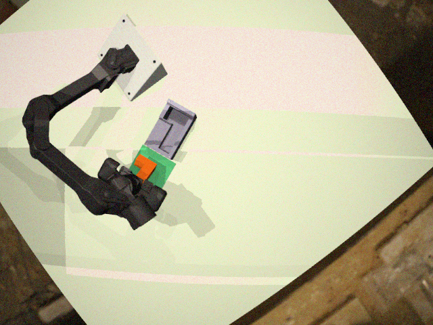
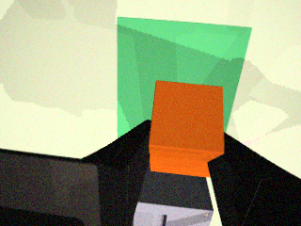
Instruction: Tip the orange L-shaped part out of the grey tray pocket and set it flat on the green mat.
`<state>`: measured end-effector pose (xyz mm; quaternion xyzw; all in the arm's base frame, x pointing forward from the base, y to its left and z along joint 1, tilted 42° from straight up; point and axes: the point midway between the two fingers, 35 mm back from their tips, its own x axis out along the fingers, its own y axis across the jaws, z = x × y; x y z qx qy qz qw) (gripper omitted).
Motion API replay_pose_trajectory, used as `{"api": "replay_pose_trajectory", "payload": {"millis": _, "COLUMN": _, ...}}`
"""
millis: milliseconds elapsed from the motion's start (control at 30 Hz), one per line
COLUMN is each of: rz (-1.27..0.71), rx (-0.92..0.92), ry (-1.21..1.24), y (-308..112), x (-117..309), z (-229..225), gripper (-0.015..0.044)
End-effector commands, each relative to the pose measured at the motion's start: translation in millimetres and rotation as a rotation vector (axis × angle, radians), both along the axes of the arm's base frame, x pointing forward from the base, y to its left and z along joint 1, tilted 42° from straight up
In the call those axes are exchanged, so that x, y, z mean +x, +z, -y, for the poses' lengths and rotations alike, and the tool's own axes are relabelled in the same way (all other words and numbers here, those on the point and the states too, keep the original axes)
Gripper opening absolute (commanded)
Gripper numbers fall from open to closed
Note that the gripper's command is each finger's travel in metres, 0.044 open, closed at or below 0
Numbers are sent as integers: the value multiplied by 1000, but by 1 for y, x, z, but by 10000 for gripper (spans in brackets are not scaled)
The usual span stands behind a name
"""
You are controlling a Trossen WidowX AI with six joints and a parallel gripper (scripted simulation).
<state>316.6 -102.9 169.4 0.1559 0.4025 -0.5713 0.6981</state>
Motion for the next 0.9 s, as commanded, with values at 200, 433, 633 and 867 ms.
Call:
{"api": "replay_pose_trajectory", "payload": {"millis": 200, "rz": -5, "rx": -4, "ry": 3, "y": -12, "x": 0, "z": 11, "gripper": 0}}
{"api": "replay_pose_trajectory", "payload": {"millis": 433, "rz": -4, "rx": -5, "ry": 3, "y": -20, "x": 0, "z": 18, "gripper": 0}}
{"api": "replay_pose_trajectory", "payload": {"millis": 633, "rz": -4, "rx": -5, "ry": 3, "y": -22, "x": -1, "z": 20, "gripper": 0}}
{"api": "replay_pose_trajectory", "payload": {"millis": 867, "rz": -2, "rx": -4, "ry": 0, "y": -22, "x": 0, "z": 20, "gripper": 26}}
